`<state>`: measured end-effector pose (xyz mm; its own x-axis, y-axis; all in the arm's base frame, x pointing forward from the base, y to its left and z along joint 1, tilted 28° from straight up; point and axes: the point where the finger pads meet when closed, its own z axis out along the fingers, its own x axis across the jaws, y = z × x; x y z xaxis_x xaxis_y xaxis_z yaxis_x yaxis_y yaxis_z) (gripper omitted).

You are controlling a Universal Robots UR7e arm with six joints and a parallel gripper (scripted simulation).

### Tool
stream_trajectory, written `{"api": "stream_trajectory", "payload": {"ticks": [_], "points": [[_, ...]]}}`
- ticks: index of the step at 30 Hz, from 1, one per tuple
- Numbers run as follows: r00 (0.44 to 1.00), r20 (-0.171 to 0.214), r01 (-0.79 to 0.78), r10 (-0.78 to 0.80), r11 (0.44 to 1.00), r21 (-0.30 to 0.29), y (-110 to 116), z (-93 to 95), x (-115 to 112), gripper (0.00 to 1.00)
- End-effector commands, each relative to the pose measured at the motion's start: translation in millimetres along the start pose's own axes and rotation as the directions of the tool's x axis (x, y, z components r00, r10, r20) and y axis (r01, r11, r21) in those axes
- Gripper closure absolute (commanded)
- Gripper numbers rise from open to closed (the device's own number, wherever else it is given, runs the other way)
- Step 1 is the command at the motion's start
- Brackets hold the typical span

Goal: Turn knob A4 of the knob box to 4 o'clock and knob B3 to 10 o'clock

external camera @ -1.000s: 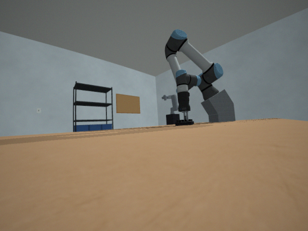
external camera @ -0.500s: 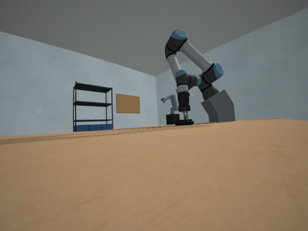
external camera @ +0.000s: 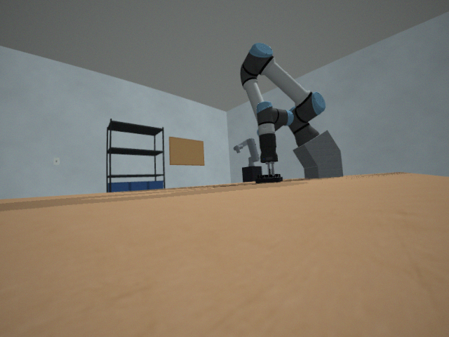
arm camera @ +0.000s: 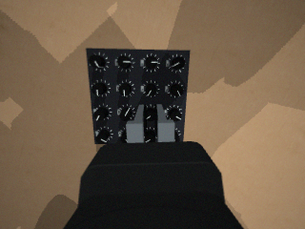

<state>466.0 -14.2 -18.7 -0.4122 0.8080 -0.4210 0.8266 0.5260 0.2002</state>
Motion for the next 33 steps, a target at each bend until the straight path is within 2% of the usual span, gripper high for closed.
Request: {"api": "stream_trajectory", "payload": {"ticks": [1, 17, 28, 33], "points": [[0.999, 0.001, 0.042, -0.042, 0.999, -0.001, 0.3, -0.3, -0.2, 0.70], [0.971, 0.001, 0.240, -0.240, 0.971, -0.001, 0.3, -0.3, -0.2, 0.70], [0.915, 0.001, 0.403, -0.403, 0.915, -0.001, 0.3, -0.3, -0.2, 0.70], [0.867, 0.001, 0.498, -0.498, 0.867, -0.001, 0.3, -0.3, -0.2, 0.70]]}}
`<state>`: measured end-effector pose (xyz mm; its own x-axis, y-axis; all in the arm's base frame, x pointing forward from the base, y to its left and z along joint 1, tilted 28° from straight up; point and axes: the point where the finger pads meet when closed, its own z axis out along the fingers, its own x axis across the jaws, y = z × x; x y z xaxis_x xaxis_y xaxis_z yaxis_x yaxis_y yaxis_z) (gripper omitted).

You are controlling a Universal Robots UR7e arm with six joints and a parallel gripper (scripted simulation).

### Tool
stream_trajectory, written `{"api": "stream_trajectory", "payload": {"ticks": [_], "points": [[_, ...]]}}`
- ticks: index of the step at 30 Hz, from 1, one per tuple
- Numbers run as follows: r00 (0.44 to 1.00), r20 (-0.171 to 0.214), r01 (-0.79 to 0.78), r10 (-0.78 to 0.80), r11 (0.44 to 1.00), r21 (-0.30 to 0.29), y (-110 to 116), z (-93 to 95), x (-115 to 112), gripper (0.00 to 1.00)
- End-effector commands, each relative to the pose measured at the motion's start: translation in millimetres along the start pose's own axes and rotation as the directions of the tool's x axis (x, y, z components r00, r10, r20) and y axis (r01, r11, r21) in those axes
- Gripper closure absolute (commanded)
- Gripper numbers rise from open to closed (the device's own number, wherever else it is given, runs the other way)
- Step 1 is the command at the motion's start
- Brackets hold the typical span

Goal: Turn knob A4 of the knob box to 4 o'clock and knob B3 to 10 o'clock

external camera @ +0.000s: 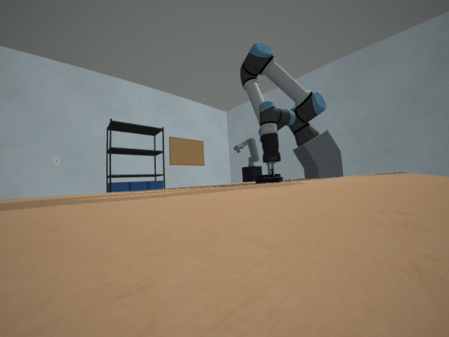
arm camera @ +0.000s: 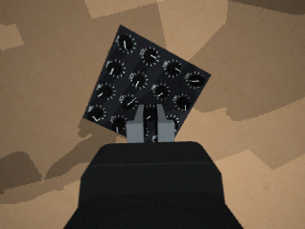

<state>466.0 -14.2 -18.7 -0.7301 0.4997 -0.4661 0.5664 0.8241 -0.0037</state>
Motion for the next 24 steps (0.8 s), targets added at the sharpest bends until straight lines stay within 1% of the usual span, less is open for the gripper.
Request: {"api": "stream_trajectory", "payload": {"ticks": [1, 10, 12, 18, 24], "points": [[0.996, 0.001, 0.094, -0.094, 0.996, -0.002, 0.2, -0.3, -0.3, 0.70], [0.957, 0.002, 0.291, -0.291, 0.957, -0.002, 0.2, -0.3, -0.3, 0.70], [0.957, 0.002, 0.291, -0.291, 0.957, -0.002, 0.2, -0.3, -0.3, 0.70], [0.909, 0.002, 0.416, -0.416, 0.909, -0.002, 0.2, -0.3, -0.3, 0.70], [0.848, 0.002, 0.531, -0.531, 0.848, -0.001, 0.2, -0.3, -0.3, 0.70]]}}
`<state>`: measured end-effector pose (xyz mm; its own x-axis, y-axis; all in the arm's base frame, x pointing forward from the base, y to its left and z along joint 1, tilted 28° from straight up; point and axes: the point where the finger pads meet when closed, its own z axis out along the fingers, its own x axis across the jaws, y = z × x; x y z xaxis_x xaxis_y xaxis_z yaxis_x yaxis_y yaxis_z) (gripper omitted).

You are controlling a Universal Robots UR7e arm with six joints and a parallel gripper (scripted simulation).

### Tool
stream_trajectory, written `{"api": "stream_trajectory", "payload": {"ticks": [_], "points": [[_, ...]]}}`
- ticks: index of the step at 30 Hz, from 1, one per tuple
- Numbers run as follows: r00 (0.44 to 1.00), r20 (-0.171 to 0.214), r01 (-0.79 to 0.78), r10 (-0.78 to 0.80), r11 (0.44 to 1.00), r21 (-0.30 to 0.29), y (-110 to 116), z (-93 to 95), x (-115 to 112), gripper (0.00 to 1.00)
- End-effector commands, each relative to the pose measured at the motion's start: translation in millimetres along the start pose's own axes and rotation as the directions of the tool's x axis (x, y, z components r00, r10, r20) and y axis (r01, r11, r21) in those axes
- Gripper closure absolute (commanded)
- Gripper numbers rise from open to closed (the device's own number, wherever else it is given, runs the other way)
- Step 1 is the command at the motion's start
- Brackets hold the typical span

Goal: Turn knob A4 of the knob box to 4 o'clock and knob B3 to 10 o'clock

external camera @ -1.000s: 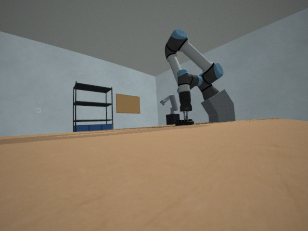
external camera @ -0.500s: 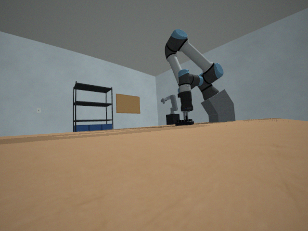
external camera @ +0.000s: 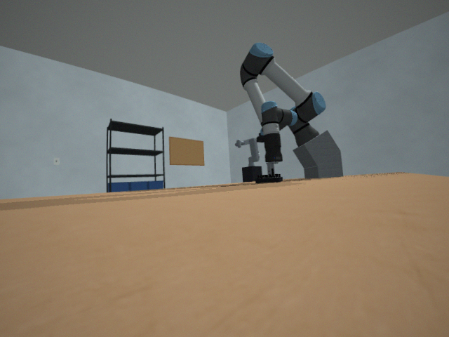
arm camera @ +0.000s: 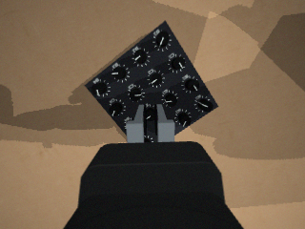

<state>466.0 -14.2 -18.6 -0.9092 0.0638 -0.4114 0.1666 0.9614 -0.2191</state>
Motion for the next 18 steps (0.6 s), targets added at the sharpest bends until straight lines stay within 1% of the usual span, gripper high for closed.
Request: {"api": "stream_trajectory", "payload": {"ticks": [1, 3, 5, 8, 18], "points": [[0.995, 0.003, 0.101, -0.101, 0.995, -0.003, 0.0, -0.3, -0.3, 0.70], [0.990, 0.003, 0.142, -0.142, 0.990, -0.002, 0.0, -0.3, -0.3, 0.70], [0.990, 0.003, 0.142, -0.142, 0.990, -0.002, 0.0, -0.3, -0.3, 0.70], [0.980, 0.003, 0.201, -0.201, 0.980, -0.002, 0.0, -0.3, -0.3, 0.70], [0.929, 0.004, 0.370, -0.370, 0.929, -0.002, 0.0, -0.3, -0.3, 0.70]]}}
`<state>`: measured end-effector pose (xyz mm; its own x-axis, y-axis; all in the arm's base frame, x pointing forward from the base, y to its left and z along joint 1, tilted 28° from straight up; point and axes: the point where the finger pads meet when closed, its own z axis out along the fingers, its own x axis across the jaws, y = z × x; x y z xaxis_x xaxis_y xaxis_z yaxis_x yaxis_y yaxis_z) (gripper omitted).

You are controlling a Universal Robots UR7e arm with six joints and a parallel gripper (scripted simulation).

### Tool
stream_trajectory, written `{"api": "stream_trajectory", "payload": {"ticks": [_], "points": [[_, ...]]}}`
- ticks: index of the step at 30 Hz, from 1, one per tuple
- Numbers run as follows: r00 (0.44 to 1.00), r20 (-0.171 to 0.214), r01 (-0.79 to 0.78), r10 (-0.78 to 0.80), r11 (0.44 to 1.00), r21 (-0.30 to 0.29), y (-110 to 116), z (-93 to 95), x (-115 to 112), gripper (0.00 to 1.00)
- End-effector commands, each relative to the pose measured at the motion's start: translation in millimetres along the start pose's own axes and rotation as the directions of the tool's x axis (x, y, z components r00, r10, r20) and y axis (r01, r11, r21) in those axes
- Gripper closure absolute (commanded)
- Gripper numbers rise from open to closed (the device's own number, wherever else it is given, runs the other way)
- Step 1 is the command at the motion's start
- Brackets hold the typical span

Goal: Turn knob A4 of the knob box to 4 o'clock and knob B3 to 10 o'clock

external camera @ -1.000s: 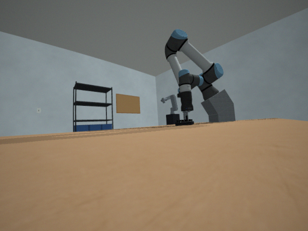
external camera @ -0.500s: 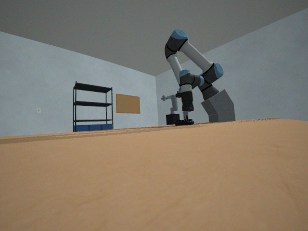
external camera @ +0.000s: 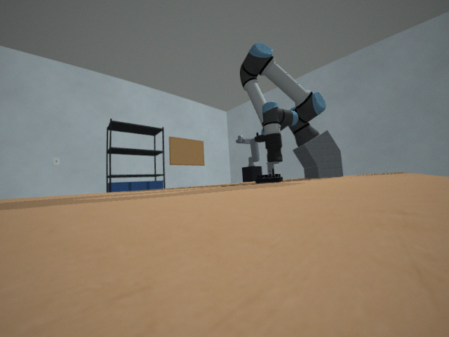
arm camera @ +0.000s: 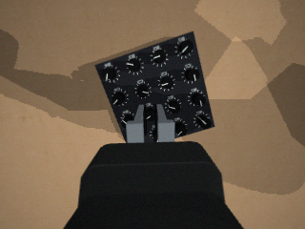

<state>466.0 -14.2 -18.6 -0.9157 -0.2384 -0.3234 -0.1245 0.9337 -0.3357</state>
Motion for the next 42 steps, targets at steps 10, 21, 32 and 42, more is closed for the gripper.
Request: {"api": "stream_trajectory", "payload": {"ticks": [10, 21, 32, 42], "points": [[0.985, 0.003, 0.172, -0.172, 0.985, -0.001, -0.1, -0.3, -0.3, 0.70], [0.966, 0.003, 0.258, -0.258, 0.966, -0.001, -0.1, -0.3, -0.3, 0.70], [0.950, 0.003, 0.312, -0.312, 0.950, 0.000, -0.1, -0.3, -0.3, 0.70], [0.946, 0.003, 0.324, -0.324, 0.946, 0.000, -0.1, -0.3, -0.3, 0.70]]}}
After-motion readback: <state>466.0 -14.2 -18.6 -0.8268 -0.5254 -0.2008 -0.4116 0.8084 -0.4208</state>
